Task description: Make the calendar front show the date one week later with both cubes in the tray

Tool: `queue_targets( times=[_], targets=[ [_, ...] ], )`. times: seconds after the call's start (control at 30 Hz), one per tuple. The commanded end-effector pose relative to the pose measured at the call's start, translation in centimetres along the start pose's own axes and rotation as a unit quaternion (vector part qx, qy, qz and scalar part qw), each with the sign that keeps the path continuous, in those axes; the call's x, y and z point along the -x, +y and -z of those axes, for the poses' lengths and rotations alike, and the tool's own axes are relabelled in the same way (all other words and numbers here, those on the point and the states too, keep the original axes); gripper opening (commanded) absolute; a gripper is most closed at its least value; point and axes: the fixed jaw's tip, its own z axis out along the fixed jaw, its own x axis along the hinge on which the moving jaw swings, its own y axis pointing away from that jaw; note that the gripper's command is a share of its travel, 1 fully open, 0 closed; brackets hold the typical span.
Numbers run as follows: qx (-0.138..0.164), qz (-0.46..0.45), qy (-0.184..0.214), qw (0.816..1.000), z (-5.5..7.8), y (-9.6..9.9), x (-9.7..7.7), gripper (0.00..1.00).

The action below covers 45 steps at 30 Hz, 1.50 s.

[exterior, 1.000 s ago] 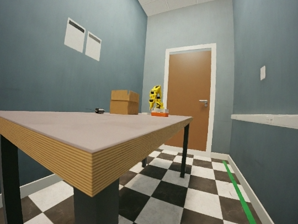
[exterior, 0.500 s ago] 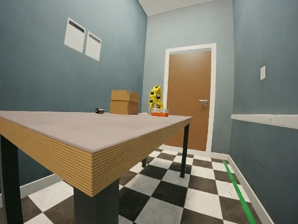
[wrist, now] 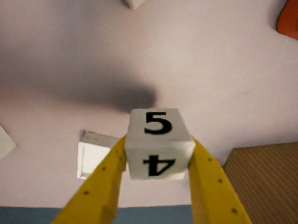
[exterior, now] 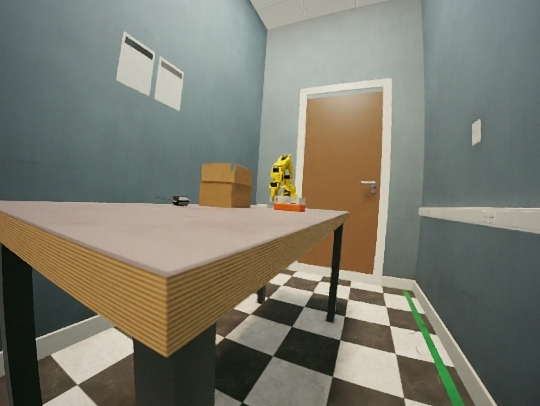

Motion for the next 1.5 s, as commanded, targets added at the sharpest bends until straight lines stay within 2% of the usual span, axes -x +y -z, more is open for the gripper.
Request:
queue_targets(
  times=[0.0, 1.47],
  targets=[
    [0.006, 0.002, -0.001, 1.000, -0.4, 0.2, 0.2, 0.00],
    [0.006, 0.002, -0.001, 1.000, -2.1, 0.2, 0.2, 0.00]
  ],
)
